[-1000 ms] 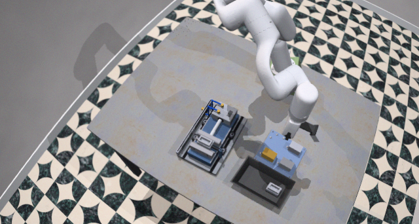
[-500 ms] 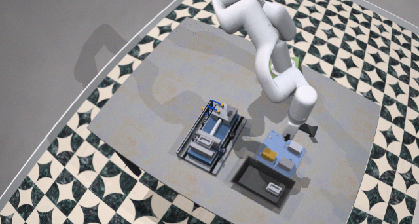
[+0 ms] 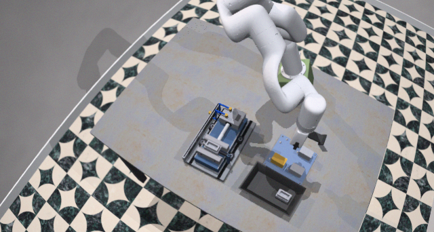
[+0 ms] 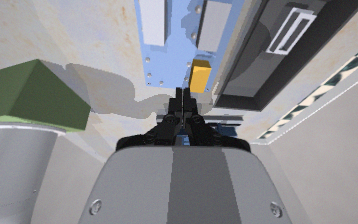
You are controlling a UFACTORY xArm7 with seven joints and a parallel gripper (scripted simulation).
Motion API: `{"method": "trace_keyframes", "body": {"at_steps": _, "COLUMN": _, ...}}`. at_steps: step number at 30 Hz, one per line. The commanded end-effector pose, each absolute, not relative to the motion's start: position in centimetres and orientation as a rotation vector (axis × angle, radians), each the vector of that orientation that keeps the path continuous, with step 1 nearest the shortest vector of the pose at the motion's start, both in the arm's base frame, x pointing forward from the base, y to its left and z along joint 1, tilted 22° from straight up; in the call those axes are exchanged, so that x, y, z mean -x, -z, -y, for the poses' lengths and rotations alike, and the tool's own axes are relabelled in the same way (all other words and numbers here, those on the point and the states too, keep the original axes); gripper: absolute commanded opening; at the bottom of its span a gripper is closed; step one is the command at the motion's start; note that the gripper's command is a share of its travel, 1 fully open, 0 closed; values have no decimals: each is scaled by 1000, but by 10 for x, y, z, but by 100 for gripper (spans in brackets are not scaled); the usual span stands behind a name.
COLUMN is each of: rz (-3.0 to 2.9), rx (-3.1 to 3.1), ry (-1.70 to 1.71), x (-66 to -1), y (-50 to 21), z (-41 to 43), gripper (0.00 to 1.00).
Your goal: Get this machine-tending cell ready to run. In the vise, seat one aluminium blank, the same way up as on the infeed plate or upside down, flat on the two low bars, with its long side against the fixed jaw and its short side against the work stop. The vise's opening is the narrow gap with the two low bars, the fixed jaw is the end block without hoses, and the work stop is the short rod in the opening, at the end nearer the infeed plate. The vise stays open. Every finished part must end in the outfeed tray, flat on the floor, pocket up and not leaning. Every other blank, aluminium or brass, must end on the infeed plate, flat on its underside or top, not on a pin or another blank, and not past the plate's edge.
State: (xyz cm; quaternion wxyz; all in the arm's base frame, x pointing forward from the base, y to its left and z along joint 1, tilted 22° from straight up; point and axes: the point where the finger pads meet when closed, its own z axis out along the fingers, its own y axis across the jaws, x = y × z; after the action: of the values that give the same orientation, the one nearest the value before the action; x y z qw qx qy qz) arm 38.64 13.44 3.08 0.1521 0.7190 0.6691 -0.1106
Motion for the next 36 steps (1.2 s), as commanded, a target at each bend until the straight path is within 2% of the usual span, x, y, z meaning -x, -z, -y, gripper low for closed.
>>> {"method": "trace_keyframes", "body": {"at_steps": 1, "rz": -1920, "rx": -2061, "ry": 311, "x": -388, "y": -23, "z": -133, "gripper": 0}}
{"method": "trace_keyframes", "body": {"at_steps": 36, "rz": -1920, "rx": -2061, "ry": 311, "x": -390, "y": -3, "z": -125, "gripper": 0}}
